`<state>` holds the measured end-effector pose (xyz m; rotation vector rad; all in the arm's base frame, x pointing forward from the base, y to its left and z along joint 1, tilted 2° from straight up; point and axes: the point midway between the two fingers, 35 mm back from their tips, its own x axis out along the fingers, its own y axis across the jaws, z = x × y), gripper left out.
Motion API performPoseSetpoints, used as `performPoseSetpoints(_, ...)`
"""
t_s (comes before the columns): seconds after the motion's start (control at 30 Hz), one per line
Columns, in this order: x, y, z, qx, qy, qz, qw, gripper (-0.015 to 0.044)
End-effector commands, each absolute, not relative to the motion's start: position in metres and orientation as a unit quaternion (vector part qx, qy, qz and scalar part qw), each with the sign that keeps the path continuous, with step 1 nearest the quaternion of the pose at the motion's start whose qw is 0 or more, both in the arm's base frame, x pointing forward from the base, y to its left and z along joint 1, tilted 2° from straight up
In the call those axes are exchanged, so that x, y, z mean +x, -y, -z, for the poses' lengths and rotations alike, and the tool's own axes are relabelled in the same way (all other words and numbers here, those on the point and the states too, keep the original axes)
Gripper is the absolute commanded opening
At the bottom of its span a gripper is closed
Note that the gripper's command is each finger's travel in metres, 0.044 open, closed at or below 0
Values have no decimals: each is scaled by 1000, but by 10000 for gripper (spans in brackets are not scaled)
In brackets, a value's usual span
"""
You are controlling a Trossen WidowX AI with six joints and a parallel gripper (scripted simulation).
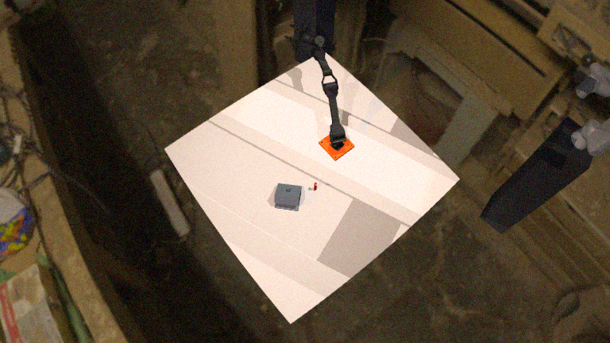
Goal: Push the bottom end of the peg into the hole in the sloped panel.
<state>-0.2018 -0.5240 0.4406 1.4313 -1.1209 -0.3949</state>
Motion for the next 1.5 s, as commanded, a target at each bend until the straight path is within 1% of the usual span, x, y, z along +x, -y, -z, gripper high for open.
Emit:
performPoseSetpoints(0.0,-201,524,-441,617,483,170,598,426)
performPoseSetpoints(0.03,-200,525,-441,617,482,170,598,440)
performPoseSetpoints(0.17,-184,531,-442,615,477,170,605,440)
performPoseSetpoints(0.8,-68,567,-435,632,444,170,613,440)
performPoseSetpoints(1.47,61,576,-409,655,378,194,625,440)
